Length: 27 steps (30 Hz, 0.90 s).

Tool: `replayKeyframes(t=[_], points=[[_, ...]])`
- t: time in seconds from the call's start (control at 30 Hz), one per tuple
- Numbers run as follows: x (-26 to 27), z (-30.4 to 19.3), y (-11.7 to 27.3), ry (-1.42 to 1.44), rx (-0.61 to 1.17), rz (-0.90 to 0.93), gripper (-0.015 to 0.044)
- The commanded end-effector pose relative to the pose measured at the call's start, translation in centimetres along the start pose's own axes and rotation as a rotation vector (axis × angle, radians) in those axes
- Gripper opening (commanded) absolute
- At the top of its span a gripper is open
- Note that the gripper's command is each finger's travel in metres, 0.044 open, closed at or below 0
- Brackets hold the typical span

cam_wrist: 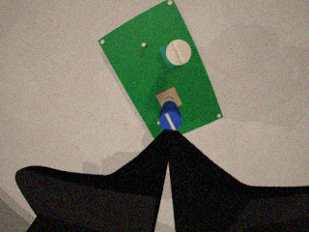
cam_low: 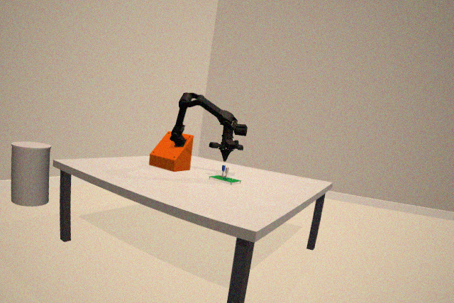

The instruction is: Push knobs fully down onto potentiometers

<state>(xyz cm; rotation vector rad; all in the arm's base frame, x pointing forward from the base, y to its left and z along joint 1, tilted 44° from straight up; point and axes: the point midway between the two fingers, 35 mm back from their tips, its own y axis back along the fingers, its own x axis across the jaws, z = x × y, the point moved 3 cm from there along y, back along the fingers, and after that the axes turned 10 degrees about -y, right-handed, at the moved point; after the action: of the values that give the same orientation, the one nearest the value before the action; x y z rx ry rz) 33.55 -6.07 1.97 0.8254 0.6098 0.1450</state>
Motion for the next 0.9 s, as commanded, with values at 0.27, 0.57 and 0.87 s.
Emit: replayKeyframes(t=[0.27, 0.57, 0.87], points=[[-0.1, 0.0, -1.8, 0.007, -0.004, -0.006, 0.0000], [-0.1, 0.0, -1.8, 0.007, -0.004, -0.006, 0.0000], [-0.1, 0.0, -2.0, 0.007, -0.004, -0.006, 0.0000]])
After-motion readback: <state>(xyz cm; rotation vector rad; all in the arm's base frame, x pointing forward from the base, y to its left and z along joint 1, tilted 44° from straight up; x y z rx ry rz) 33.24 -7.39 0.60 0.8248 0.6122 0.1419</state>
